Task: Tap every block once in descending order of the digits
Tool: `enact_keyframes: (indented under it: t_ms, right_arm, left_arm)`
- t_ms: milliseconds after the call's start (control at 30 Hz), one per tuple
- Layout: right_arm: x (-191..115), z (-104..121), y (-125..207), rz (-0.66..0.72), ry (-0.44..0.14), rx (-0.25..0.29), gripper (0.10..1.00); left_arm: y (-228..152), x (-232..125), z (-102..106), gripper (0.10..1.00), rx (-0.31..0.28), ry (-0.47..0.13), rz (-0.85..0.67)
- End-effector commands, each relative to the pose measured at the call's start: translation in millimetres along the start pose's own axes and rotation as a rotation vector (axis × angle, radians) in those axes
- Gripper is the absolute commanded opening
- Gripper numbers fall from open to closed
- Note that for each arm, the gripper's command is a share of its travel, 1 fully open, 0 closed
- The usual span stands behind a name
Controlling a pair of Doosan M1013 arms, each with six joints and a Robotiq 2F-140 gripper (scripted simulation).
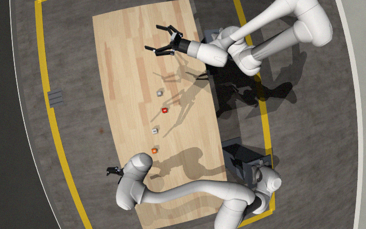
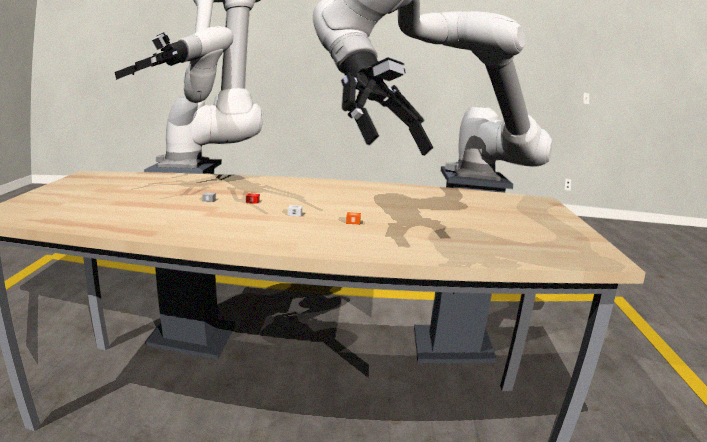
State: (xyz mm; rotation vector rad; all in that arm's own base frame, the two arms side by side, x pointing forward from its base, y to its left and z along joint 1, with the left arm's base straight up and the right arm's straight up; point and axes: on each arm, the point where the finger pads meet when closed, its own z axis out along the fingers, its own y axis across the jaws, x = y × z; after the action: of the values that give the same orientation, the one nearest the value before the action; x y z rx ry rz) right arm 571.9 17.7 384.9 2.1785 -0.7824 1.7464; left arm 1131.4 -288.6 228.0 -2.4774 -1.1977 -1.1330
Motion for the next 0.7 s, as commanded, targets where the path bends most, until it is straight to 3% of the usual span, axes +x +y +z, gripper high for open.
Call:
enact_keyframes:
  t_ms: [0, 667]
  right_arm:
    - [1, 3, 2, -0.008, -0.005, -0.015, 1.0]
    - [3, 14, 14, -0.048, -0.037, -0.08, 1.0]
  left_arm:
    - [-15, 18, 7, 1.0, 0.014, -0.003, -0.001]
    - [-92, 89, 45, 1.0, 0.087, -0.026, -0.004]
